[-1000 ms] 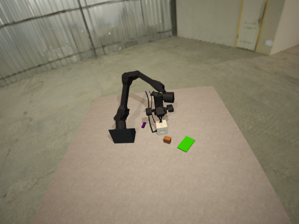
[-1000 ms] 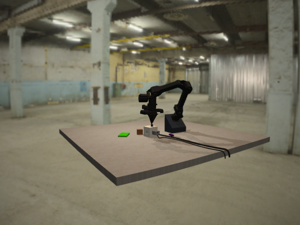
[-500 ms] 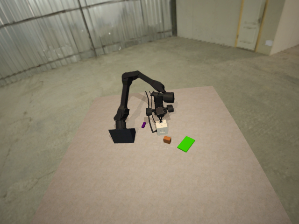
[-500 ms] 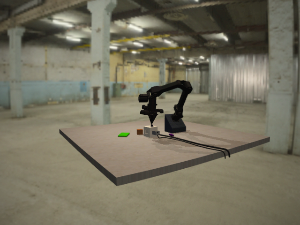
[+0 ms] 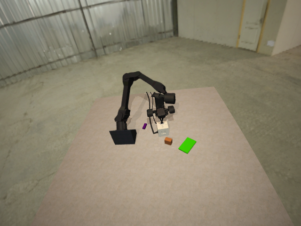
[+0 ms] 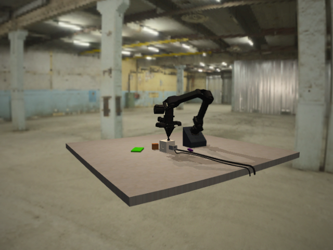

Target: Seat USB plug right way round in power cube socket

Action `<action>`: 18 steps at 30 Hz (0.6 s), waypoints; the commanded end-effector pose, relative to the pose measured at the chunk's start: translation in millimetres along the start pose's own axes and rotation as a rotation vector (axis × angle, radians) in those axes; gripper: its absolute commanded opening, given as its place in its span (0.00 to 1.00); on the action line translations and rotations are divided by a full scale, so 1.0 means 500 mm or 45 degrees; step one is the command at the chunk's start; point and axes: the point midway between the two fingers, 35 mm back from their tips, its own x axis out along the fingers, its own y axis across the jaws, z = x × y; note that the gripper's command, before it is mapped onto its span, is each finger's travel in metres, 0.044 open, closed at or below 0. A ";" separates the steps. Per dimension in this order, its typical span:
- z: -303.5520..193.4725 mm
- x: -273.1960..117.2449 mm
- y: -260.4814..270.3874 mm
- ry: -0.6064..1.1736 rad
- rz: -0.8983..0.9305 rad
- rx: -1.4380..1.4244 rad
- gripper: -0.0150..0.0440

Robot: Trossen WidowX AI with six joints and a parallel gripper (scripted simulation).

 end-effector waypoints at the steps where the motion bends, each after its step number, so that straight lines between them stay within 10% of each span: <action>1: -0.002 0.003 0.001 0.005 0.001 0.002 0.25; 18: -0.002 0.007 0.001 0.005 0.001 0.002 0.25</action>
